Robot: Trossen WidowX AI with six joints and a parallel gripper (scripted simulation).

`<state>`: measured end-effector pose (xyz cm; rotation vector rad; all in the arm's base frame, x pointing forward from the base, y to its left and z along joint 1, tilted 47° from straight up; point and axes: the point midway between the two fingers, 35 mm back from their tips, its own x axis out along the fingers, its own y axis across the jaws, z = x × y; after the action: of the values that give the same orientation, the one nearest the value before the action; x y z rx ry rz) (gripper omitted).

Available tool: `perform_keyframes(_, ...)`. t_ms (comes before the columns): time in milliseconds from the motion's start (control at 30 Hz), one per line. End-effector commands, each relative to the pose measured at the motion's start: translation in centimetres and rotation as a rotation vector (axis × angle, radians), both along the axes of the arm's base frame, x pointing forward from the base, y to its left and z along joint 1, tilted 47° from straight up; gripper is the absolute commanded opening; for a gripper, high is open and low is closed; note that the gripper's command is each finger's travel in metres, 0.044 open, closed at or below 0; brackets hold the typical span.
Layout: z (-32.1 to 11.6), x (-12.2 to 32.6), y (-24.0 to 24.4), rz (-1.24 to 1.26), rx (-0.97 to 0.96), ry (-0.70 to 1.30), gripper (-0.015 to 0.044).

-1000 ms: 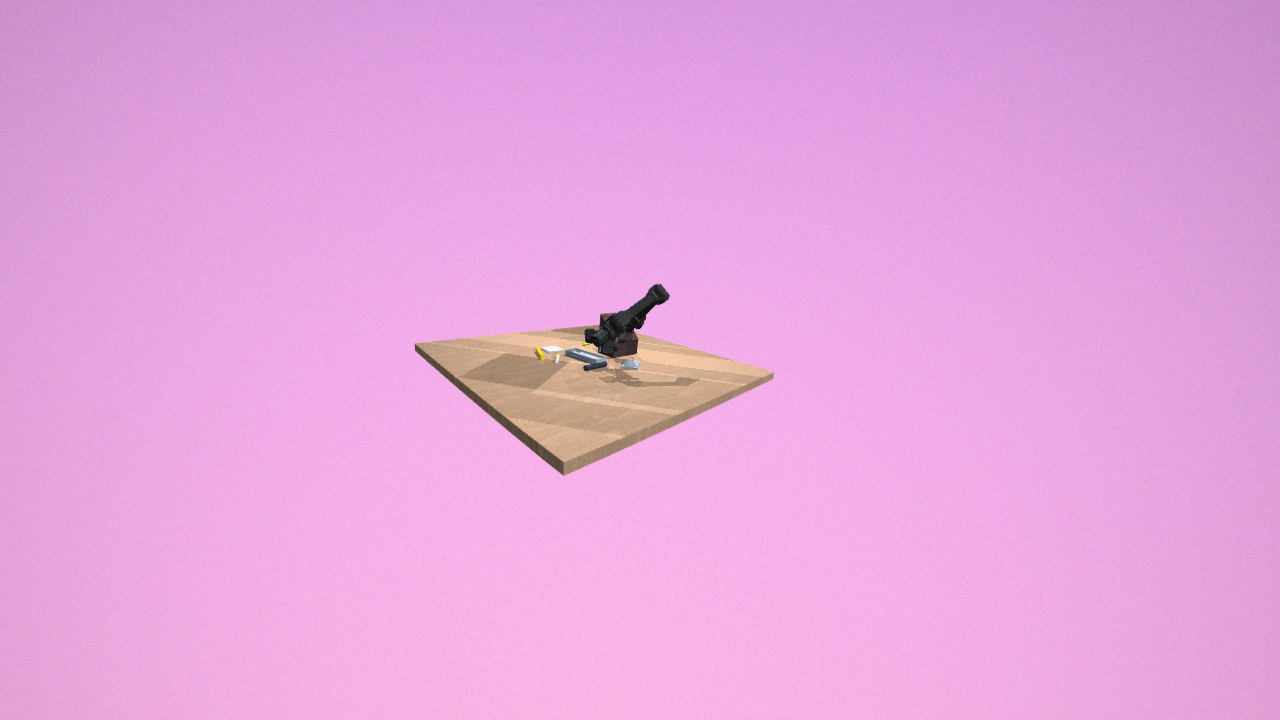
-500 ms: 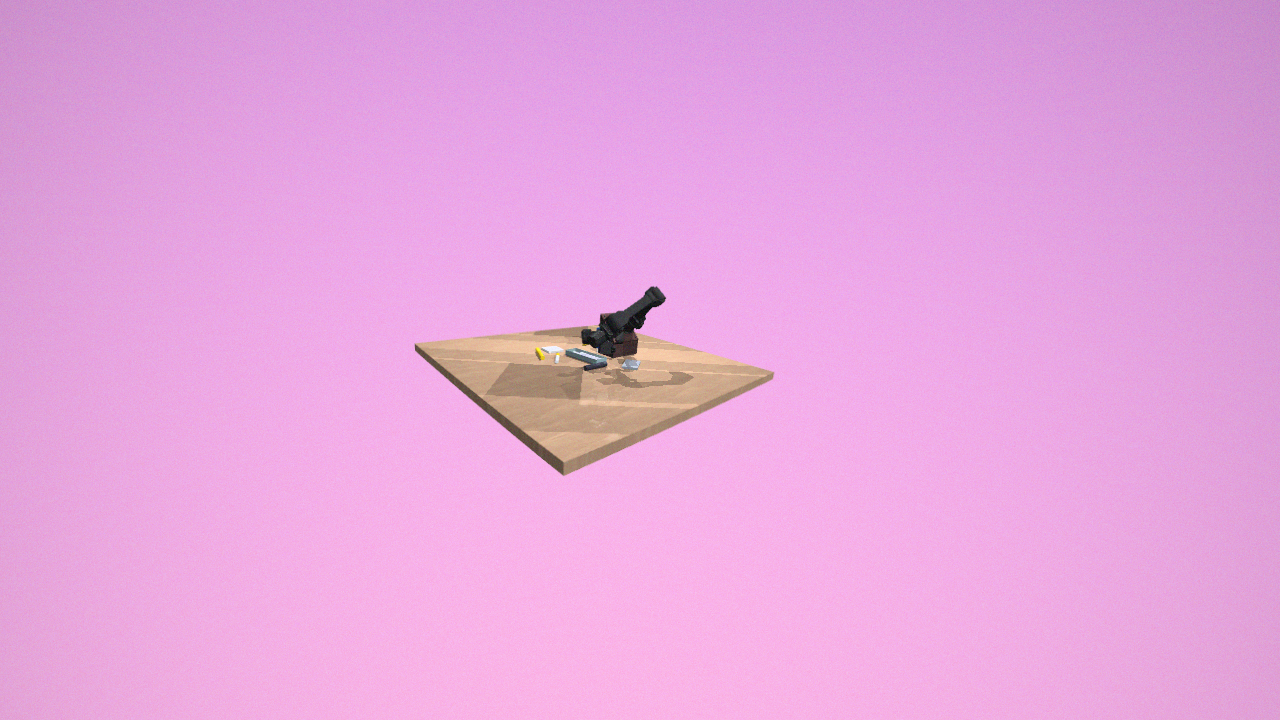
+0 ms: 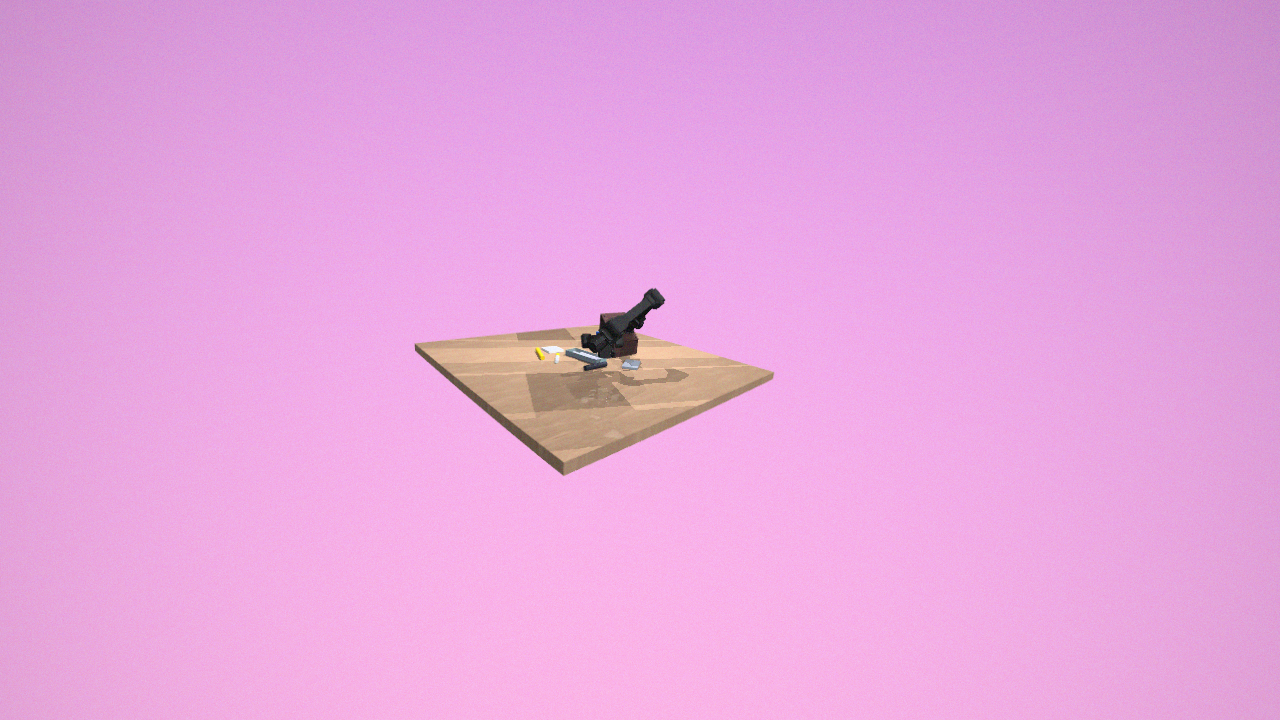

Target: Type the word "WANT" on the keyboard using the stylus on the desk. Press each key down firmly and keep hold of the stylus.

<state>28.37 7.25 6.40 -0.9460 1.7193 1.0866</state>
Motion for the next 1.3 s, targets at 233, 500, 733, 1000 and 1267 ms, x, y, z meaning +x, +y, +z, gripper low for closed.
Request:
perform_keyframes(233, -0.02, 0.18, 0.19, -0.007, 0.001, -0.001, 0.0081)
perform_keyframes(500, -0.02, 0.18, 0.19, -0.007, 0.001, -0.001, 0.0081)
perform_keyframes(733, -0.02, 0.14, 0.22, -0.007, 0.001, 0.0, 0.0081)
perform_keyframes(1000, -0.28, 0.13, 0.52, -0.007, 0.001, 0.0, 0.0081)
perform_keyframes(1267, -0.58, 0.16, 0.85, -0.007, 0.001, 0.0, 0.0081)
